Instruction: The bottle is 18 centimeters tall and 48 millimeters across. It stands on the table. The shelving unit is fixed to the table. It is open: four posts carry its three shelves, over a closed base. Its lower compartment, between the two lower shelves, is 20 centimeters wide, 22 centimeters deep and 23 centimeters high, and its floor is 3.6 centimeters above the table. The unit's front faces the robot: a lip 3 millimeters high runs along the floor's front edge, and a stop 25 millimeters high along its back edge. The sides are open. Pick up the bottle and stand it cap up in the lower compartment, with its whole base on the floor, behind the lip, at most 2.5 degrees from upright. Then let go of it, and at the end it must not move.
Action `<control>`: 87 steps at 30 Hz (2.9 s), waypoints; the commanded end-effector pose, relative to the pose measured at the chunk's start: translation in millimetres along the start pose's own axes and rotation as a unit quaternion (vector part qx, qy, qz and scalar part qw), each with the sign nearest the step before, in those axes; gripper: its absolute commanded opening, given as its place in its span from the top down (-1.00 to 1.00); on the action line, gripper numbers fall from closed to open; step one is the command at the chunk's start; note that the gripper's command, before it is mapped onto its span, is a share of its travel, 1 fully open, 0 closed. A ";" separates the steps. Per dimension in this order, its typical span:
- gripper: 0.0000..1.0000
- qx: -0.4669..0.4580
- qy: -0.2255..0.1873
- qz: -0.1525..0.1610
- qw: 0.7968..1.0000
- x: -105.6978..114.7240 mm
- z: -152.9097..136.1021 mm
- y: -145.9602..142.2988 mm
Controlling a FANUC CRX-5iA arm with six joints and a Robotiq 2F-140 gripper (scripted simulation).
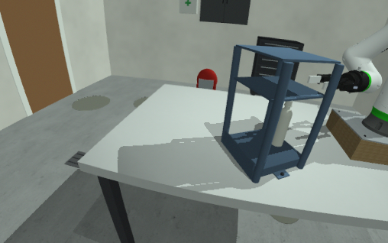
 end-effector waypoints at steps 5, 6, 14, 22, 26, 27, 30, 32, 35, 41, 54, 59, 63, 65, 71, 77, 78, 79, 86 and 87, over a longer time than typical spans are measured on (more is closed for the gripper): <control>-1.00 0.000 0.001 0.000 1.000 0.0 -1.1 0.0; -1.00 0.000 0.001 0.000 1.000 0.0 -1.1 0.0; -1.00 0.000 0.001 0.000 1.000 0.0 -1.1 0.0; -1.00 0.000 0.001 0.000 1.000 0.0 -1.1 0.0; -1.00 0.000 0.001 0.000 1.000 0.0 -1.1 0.0; -1.00 0.000 0.001 0.000 1.000 0.0 -1.1 0.0; -1.00 0.000 0.001 0.000 1.000 0.0 -1.1 0.0; -1.00 0.000 0.001 0.000 1.000 0.0 -1.1 0.0; -1.00 0.000 0.001 0.000 1.000 0.0 -1.1 0.0; -1.00 0.000 0.001 0.000 1.000 0.0 -1.1 0.0; -1.00 0.000 0.001 0.000 1.000 0.0 -1.1 0.0; -1.00 0.000 0.001 0.000 1.000 0.0 -1.1 0.0; -1.00 0.000 0.001 0.000 1.000 0.0 -1.1 0.0; -1.00 0.000 0.001 0.000 1.000 0.0 -1.1 0.0; -1.00 0.000 0.001 0.000 1.000 0.0 -1.1 0.0; -1.00 0.000 0.001 0.000 1.000 0.0 -1.1 0.0; -1.00 0.000 0.001 0.000 1.000 0.0 -1.1 0.0; -1.00 0.000 0.001 0.000 1.000 0.0 -1.1 0.0; -1.00 0.000 0.001 0.000 1.000 0.0 -1.1 0.0; -1.00 0.000 0.001 0.000 1.000 0.0 -1.1 0.0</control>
Point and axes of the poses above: the point where the finger pads meet when closed, its own x axis back along the fingers, its own y axis across the jaws, z = x × y, the point moved 9 cm from there along x, back along the fingers, and after that the axes turned 1 degree about x, right-handed, at the moved point
